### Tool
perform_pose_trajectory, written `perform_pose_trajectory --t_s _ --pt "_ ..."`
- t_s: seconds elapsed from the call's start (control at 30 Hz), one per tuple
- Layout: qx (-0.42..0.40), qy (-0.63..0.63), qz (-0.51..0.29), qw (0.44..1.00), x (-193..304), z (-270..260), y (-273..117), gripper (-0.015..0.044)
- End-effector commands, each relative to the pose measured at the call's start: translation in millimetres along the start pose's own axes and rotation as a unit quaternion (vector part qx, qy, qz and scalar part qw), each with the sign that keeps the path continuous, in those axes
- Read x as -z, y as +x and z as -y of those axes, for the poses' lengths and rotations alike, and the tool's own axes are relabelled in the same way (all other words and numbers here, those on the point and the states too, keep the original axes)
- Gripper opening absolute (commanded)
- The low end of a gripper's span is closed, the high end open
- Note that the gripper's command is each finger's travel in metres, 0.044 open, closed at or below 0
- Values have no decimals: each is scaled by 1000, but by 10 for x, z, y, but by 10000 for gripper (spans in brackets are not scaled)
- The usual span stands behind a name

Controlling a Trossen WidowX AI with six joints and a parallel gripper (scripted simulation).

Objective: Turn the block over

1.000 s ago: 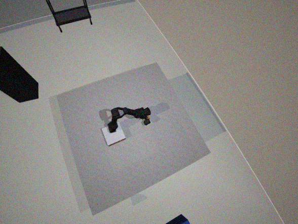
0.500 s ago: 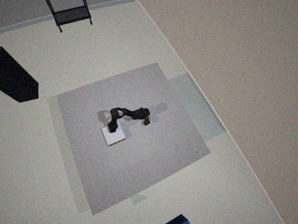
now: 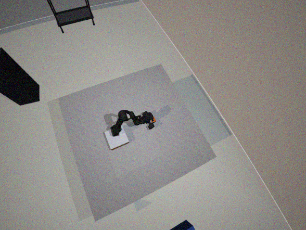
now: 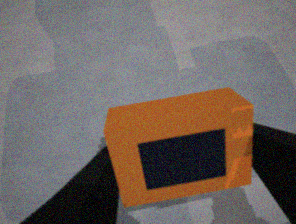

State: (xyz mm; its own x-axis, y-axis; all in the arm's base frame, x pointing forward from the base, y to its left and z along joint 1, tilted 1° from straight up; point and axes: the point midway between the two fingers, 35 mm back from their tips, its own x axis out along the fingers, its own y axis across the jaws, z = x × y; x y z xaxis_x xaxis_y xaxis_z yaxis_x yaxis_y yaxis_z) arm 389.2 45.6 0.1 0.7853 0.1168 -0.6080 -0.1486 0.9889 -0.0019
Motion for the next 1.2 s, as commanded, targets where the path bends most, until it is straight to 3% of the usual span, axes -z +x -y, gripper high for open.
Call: perform_pose_trajectory --t_s 0.0,0.67,1.17 --pt "-1 3 17 1000 120 -4 39 0" --pt "-1 2 151 989 209 -13 -148 0" --pt "-1 1 169 986 187 -14 -185 0"
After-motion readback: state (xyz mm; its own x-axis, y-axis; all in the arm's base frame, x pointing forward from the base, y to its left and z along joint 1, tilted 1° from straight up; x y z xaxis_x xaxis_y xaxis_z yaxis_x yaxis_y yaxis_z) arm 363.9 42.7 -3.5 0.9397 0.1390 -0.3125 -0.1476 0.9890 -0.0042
